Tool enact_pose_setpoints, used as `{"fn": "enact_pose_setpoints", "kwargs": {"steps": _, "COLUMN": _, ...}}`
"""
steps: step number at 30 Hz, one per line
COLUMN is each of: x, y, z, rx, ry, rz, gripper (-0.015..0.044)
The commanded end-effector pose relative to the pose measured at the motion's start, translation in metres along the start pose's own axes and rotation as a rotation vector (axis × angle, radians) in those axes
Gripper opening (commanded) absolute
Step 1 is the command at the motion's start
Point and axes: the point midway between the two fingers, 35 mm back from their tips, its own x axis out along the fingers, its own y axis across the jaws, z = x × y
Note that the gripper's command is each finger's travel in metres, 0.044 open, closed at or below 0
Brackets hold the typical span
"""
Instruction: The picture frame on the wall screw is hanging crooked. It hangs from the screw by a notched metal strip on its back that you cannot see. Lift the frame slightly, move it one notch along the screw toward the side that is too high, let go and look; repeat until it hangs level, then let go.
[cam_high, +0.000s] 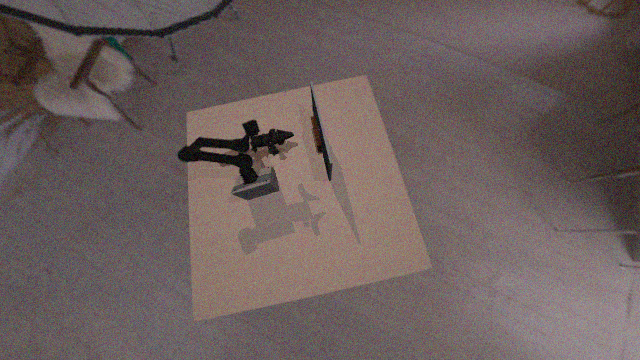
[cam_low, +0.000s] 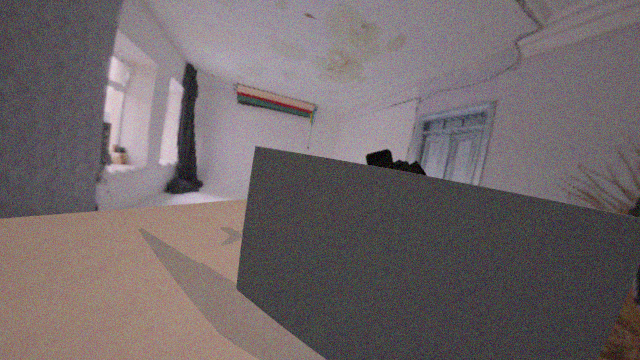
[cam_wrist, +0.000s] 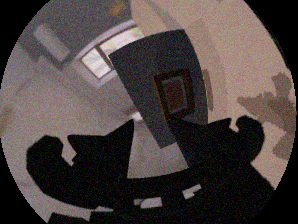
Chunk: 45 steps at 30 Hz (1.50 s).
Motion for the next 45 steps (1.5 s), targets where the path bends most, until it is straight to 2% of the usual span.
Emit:
{"fn": "enact_pose_setpoints", "kwargs": {"steps": 1, "x": 0.0, "y": -0.001, "z": 0.0, "rx": 0.003, "ry": 0.001, "rz": -0.005, "gripper": 0.026}}
{"fn": "enact_pose_setpoints", "kwargs": {"steps": 6, "x": 0.001, "y": -0.004, "z": 0.0, "rx": -0.019, "ry": 0.0, "rz": 0.0, "gripper": 0.026}}
{"fn": "enact_pose_setpoints", "kwargs": {"steps": 15, "x": -0.002, "y": -0.055, "z": 0.006, "rx": -0.27, "ry": 0.001, "rz": -0.005, "gripper": 0.026}}
{"fn": "enact_pose_setpoints", "kwargs": {"steps": 35, "x": -0.002, "y": -0.055, "z": 0.007, "rx": -0.275, "ry": 0.001, "rz": -0.005, "gripper": 0.026}}
{"fn": "enact_pose_setpoints", "kwargs": {"steps": 45, "x": 0.046, "y": -0.056, "z": 0.0, "rx": -0.276, "ry": 0.002, "rz": -0.005, "gripper": 0.026}}
